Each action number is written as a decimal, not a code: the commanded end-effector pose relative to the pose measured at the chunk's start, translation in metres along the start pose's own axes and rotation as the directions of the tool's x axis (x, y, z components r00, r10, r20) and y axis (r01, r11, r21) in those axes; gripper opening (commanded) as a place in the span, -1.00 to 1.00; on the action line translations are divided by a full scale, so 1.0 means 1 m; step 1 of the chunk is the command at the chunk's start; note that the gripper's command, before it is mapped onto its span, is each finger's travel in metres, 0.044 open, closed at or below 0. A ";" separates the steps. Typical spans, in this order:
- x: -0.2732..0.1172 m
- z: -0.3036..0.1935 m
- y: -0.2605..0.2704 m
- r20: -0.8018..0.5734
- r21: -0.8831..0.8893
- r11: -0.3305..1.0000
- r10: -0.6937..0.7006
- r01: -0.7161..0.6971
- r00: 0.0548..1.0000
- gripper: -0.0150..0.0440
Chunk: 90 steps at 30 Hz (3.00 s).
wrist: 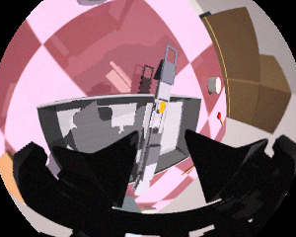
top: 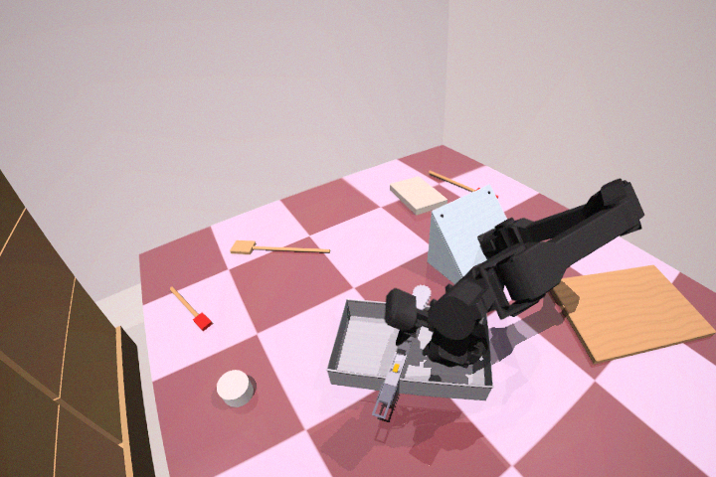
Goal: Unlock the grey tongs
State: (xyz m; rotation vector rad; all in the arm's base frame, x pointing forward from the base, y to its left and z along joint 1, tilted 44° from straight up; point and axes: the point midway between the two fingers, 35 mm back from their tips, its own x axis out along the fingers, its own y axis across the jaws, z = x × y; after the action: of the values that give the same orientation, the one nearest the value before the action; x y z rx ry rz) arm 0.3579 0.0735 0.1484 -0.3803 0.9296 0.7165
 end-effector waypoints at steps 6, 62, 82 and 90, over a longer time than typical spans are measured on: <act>0.017 -0.001 0.001 -0.004 0.002 1.000 0.011 -0.011 1.000 0.39; 0.075 0.000 0.003 0.007 -0.006 1.000 0.011 -0.011 1.000 -0.21; 0.013 0.000 -0.036 -0.005 0.001 1.000 0.009 -0.009 1.000 -1.00; 0.010 -0.001 -0.037 -0.005 0.002 1.000 0.009 -0.009 1.000 -1.00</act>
State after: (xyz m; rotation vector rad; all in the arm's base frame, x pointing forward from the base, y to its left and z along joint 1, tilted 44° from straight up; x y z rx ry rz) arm 0.3882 0.0524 0.1365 -0.3715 0.9385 0.7158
